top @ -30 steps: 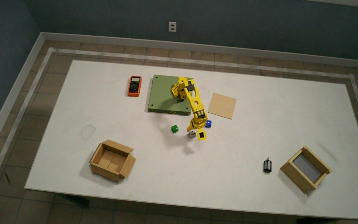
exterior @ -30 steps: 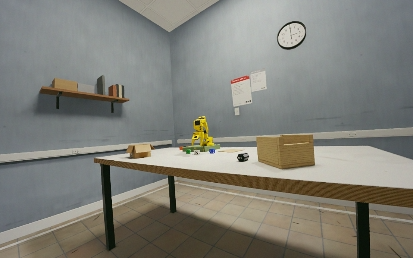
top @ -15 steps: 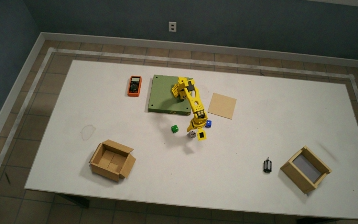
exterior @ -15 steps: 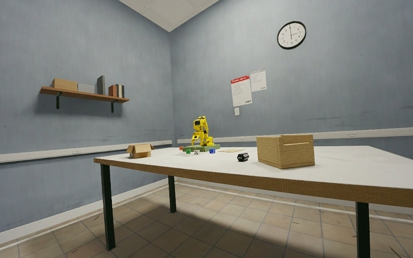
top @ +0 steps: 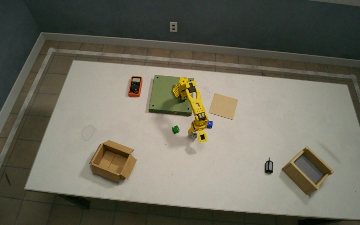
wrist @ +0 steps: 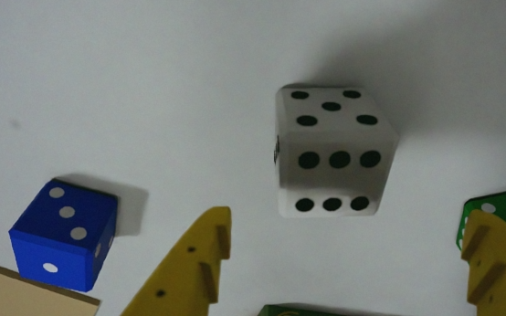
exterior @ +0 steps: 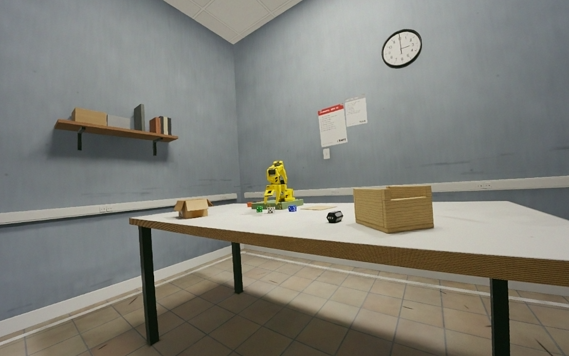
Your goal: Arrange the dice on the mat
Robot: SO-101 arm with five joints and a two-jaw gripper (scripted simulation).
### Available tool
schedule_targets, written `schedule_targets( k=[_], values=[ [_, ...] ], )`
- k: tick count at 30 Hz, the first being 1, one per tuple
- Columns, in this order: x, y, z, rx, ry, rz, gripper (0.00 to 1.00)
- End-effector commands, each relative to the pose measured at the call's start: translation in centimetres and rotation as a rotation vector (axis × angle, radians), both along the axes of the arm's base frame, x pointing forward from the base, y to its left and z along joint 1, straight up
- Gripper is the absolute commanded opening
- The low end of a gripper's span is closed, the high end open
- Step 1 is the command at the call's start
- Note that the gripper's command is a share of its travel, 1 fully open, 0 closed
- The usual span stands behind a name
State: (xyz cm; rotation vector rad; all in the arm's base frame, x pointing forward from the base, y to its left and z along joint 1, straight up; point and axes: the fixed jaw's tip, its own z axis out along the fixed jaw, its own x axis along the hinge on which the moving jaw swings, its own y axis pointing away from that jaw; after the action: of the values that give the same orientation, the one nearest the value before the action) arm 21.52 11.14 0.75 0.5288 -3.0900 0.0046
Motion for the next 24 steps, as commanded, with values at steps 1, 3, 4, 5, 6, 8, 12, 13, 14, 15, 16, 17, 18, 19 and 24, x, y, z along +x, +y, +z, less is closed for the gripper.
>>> schedule_targets(
  k=[1,3,4,5,6,8,12,13,14,15,16,17,18,19,24],
  values=[
    [-0.3,0.2,-1.1,-0.007,0.016,0.003,0.35],
    [-0.3,0.2,-1.5,-0.007,0.016,0.003,0.35],
    [-0.3,0.2,-1.7,-0.007,0.016,0.003,0.35],
    [-0.4,0.2,-1.9,-0.007,0.016,0.003,0.35],
    [-0.4,0.2,-2.0,-0.007,0.016,0.003,0.35],
    [-0.4,0.1,-2.4,-0.007,0.016,0.003,0.35],
    [-0.4,0.1,-2.7,-0.007,0.016,0.003,0.35],
    [-0.4,0.1,-2.8,-0.007,0.016,0.003,0.35],
    [-0.4,0.1,-2.9,-0.007,0.016,0.003,0.35],
    [-0.4,0.1,-3.0,-0.007,0.016,0.003,0.35],
    [-0.4,0.1,-3.1,-0.007,0.016,0.003,0.35],
    [-0.5,0.1,-3.2,-0.007,0.016,0.003,0.35],
    [-0.5,0.1,-3.3,-0.007,0.016,0.003,0.35],
    [-0.5,0.1,-3.3,-0.007,0.016,0.003,0.35],
    [-0.5,0.1,-3.5,-0.007,0.016,0.003,0.35]
  ],
)
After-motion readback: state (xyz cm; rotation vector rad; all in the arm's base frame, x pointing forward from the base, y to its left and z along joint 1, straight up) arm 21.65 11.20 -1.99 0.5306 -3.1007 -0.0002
